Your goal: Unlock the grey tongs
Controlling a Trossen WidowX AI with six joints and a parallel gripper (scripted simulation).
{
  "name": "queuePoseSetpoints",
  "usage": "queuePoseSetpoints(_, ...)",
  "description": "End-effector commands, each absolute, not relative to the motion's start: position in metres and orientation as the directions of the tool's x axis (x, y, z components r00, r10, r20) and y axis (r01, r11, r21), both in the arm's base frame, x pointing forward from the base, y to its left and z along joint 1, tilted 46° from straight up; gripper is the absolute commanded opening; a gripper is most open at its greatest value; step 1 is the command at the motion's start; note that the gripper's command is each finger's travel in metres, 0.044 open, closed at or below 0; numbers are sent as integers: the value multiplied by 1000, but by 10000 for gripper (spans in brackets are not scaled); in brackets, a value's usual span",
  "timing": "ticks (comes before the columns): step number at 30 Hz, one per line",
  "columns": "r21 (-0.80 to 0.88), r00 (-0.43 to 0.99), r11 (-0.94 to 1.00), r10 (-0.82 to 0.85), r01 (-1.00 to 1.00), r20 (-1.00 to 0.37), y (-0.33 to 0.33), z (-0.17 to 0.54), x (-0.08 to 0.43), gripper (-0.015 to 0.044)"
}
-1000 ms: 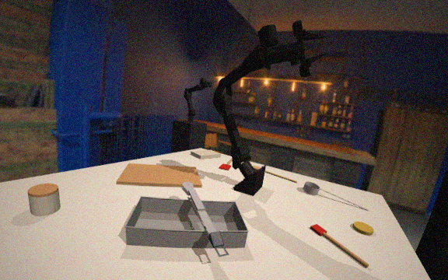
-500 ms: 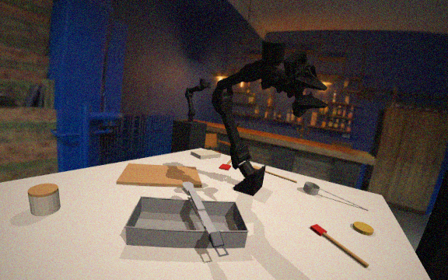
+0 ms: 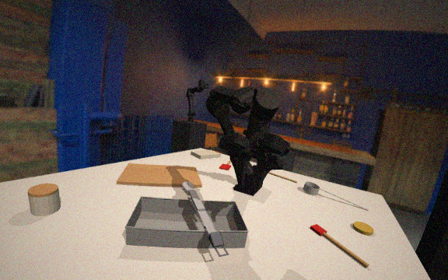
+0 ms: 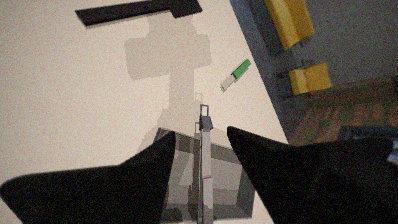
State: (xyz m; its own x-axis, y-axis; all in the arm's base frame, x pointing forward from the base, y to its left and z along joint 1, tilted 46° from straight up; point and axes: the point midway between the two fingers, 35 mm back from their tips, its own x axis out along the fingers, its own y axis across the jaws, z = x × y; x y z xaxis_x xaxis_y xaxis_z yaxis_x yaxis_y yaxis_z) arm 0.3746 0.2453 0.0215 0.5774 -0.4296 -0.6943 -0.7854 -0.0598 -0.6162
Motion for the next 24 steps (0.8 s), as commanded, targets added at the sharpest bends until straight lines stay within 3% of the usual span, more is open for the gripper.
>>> queuePoseSetpoints(1,-682,549,-41,-630,-730,-549,186,16,388,260)
queuePoseSetpoints(6,-747,517,-78,-768,-661,-378,135,20,398,260)
queuePoseSetpoints(24,-746,517,-76,-767,-661,-380,140,12,398,260)
